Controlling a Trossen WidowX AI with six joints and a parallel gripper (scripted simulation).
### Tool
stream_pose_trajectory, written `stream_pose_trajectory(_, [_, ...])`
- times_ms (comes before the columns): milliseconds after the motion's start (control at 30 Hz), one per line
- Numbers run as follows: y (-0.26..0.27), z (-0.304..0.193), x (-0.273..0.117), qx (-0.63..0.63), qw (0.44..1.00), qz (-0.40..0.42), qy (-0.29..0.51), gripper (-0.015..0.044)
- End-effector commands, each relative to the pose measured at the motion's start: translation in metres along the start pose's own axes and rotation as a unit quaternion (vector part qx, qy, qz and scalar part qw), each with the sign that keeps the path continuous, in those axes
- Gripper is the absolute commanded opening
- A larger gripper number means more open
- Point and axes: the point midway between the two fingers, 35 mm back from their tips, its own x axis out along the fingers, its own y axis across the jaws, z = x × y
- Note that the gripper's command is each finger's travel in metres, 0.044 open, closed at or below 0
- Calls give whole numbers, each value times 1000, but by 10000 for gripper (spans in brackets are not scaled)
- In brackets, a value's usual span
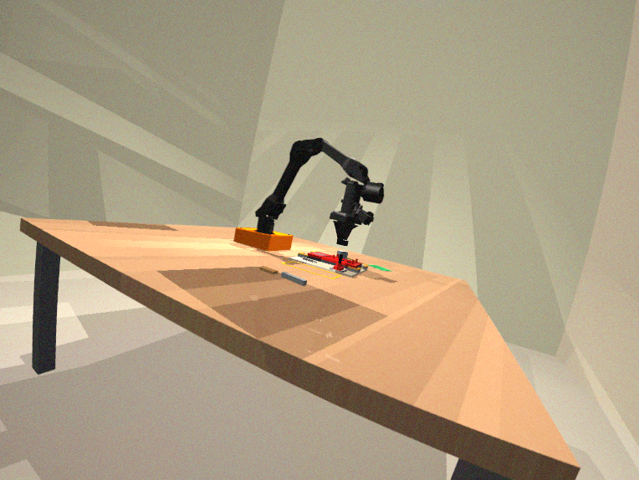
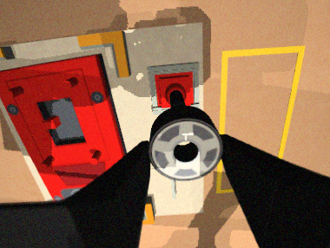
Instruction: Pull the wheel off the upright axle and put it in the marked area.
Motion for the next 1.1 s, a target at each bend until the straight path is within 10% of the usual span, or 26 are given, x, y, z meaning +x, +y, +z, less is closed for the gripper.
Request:
stream_pose_trajectory(0, [-1, 0, 0, 0, 1000, 0, 0, 0])
stream_pose_trajectory(1067, [-94, -54, 13, 2, 1000, -4, -4, 0])
